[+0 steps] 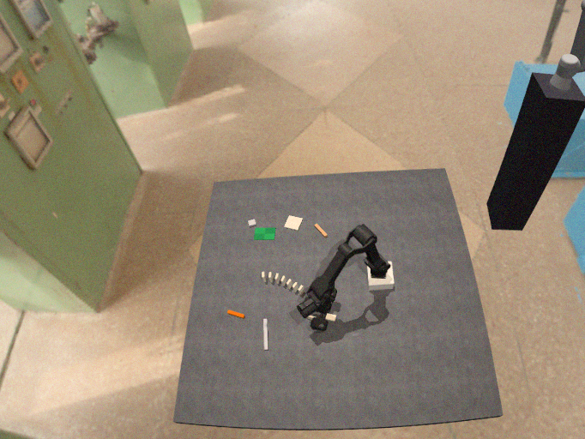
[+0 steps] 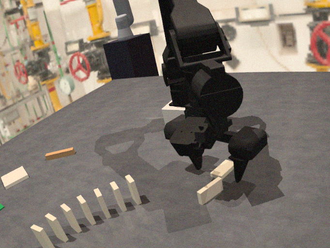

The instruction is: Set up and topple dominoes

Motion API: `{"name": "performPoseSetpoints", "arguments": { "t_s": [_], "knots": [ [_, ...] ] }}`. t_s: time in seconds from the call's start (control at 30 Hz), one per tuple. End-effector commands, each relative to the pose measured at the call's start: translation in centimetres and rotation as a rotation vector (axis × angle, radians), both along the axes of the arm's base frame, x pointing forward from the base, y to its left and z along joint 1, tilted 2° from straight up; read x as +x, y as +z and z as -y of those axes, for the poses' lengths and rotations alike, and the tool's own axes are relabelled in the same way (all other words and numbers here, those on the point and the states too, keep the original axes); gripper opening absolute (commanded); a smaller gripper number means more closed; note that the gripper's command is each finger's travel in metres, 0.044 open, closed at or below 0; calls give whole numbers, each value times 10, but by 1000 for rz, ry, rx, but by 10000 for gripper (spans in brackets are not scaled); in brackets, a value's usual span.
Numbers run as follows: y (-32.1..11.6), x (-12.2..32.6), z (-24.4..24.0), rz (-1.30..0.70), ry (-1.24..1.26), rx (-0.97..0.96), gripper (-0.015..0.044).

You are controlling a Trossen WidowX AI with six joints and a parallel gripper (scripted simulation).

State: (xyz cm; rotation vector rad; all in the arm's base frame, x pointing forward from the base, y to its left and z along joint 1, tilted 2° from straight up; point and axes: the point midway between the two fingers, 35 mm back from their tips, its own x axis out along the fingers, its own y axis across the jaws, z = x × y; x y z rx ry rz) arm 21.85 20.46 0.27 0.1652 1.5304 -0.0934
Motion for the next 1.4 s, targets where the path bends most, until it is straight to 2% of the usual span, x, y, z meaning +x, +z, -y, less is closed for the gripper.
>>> {"name": "performPoseSetpoints", "arguments": {
  "t_s": [0.0, 0.07, 0.5, 0.87, 1.27, 1.37],
  "knots": [
    [-4, 0, 1, 2, -3, -2, 440],
    [-4, 0, 1, 2, -3, -2, 440],
    [-4, 0, 1, 2, -3, -2, 107],
    [3, -1, 1, 2, -3, -2, 107],
    [147, -10, 8, 3, -3, -2, 107],
    [156, -10, 8, 3, -3, -2, 107]
  ]
}}
